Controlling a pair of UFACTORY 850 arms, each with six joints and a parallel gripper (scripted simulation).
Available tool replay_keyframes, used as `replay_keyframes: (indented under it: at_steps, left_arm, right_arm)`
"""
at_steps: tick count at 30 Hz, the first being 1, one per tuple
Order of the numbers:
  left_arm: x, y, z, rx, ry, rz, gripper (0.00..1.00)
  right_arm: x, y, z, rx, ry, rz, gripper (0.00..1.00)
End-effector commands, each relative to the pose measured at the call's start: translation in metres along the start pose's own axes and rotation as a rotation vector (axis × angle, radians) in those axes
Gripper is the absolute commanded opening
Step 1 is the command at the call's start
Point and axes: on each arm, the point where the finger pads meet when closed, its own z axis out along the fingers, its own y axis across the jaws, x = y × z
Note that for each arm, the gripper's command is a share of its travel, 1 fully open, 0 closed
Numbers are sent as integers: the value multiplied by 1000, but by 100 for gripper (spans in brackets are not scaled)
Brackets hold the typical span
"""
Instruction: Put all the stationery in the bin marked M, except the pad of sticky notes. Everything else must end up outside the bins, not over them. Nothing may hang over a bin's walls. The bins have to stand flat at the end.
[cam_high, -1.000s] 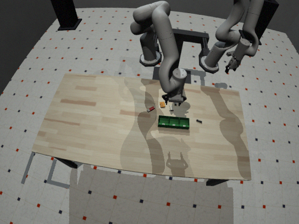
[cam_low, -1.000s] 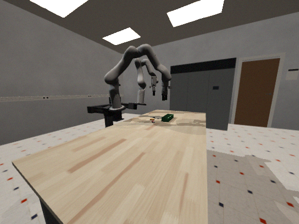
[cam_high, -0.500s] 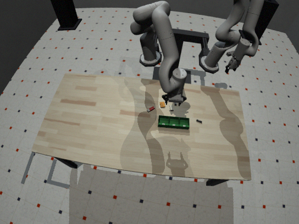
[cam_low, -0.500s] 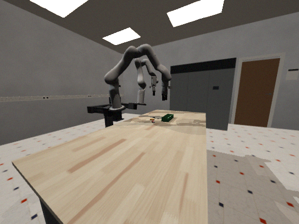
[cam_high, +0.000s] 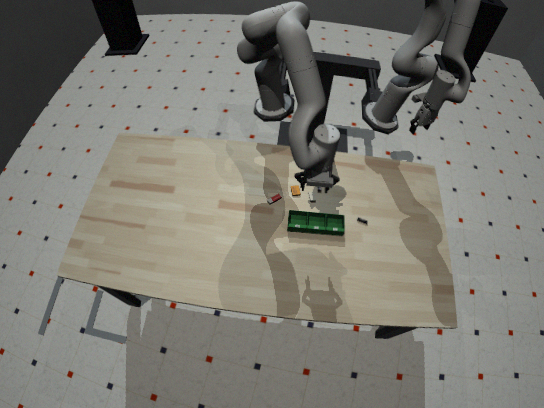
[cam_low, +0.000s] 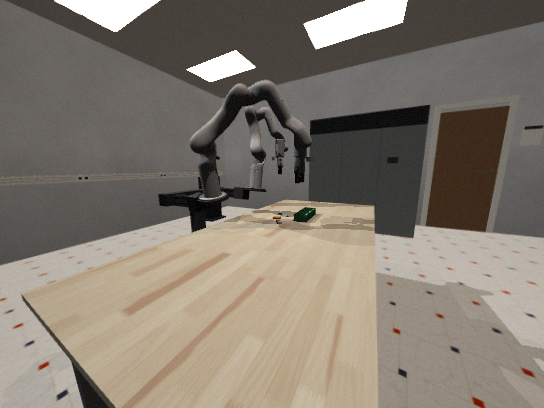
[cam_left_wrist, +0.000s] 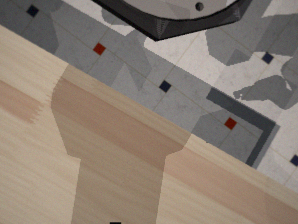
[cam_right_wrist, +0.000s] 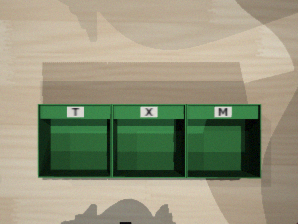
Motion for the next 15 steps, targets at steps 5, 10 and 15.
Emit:
replay_keyframes:
  at_steps: [5, 10, 15]
  left_arm:
    - [-1, 0, 0, 0, -1, 0, 100]
    - [-1, 0, 0, 0, -1, 0, 100]
    - [-1, 0, 0, 0, -1, 0, 100]
  right_arm:
    - [1, 0, -1, 1, 2, 0, 100]
    - [-5, 11, 10, 1, 1, -99, 40]
    - [-14, 27, 27, 1, 1, -242, 40]
